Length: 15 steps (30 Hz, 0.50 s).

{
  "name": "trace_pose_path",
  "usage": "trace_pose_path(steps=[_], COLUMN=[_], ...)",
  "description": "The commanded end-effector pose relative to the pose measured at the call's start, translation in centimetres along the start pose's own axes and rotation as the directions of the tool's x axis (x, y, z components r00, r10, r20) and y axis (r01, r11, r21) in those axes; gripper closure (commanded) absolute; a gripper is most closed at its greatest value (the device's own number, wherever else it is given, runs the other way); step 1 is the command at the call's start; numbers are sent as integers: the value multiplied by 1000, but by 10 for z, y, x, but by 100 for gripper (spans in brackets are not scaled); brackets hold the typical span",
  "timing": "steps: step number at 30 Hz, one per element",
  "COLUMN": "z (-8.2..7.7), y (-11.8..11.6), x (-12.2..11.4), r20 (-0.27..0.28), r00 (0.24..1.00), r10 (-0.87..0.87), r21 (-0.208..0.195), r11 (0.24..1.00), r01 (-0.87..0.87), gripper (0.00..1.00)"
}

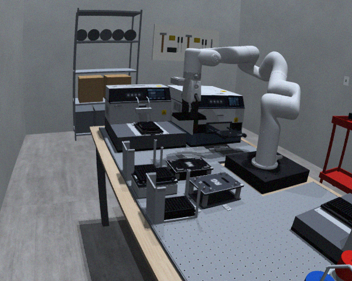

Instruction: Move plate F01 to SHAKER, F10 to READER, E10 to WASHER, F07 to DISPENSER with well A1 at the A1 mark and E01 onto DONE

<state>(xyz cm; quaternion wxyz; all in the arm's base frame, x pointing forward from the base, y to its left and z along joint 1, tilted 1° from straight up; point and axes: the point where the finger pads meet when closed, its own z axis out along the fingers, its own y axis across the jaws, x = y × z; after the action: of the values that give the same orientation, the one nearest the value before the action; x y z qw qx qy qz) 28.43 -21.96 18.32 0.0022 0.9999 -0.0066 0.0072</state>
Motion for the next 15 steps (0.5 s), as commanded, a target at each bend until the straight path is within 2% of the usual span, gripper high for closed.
trace_pose_path(steps=[1, 15], z=[-1, -1], y=[-3, -10], x=[16, 50], r20=[-2, -2], r00=[1000, 1000], r10=[0, 6], r21=[-1, -1], r11=[1000, 1000], r01=[0, -6], gripper=[100, 100])
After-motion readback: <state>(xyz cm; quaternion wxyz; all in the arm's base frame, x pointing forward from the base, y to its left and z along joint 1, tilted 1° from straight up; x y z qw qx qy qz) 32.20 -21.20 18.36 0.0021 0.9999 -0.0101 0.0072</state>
